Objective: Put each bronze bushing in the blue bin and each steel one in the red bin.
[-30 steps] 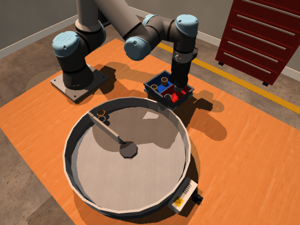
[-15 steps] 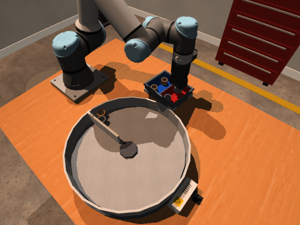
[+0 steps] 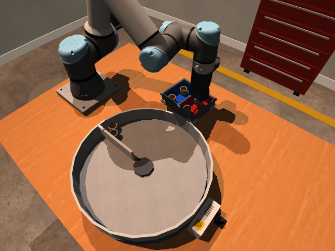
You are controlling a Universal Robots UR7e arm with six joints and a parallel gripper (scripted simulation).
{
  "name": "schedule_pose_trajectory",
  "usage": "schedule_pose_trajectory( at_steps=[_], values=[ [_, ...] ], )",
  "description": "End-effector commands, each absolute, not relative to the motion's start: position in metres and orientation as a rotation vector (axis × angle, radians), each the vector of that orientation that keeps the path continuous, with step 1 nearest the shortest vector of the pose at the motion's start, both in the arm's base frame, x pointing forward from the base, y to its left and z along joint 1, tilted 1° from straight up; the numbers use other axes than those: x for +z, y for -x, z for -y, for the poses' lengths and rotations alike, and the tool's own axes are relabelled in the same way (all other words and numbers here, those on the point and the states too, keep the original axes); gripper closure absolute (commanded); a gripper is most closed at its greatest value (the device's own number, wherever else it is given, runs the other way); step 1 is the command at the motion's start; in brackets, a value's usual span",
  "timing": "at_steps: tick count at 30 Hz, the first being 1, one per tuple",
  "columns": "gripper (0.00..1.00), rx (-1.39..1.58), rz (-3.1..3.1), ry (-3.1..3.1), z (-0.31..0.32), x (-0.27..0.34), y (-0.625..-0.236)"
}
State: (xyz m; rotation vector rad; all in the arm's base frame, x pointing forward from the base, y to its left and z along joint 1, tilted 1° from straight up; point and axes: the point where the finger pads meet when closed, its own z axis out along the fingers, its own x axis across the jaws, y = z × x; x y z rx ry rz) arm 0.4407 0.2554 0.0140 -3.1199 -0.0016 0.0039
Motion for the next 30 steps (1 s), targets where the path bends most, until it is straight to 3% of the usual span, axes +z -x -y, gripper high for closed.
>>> schedule_pose_trajectory(
  at_steps=[1, 11, 12, 30],
  values=[
    [1.0, 0.001, 0.002, 3.119, -0.2555, 0.0141, -0.4412],
    [1.0, 0.001, 0.002, 3.119, -0.2555, 0.0141, -0.4412],
    [0.58, 0.001, 0.002, 3.119, -0.2555, 0.0141, -0.4412],
    [0.58, 0.001, 0.002, 3.119, -0.2555, 0.0141, -0.4412]
  ],
)
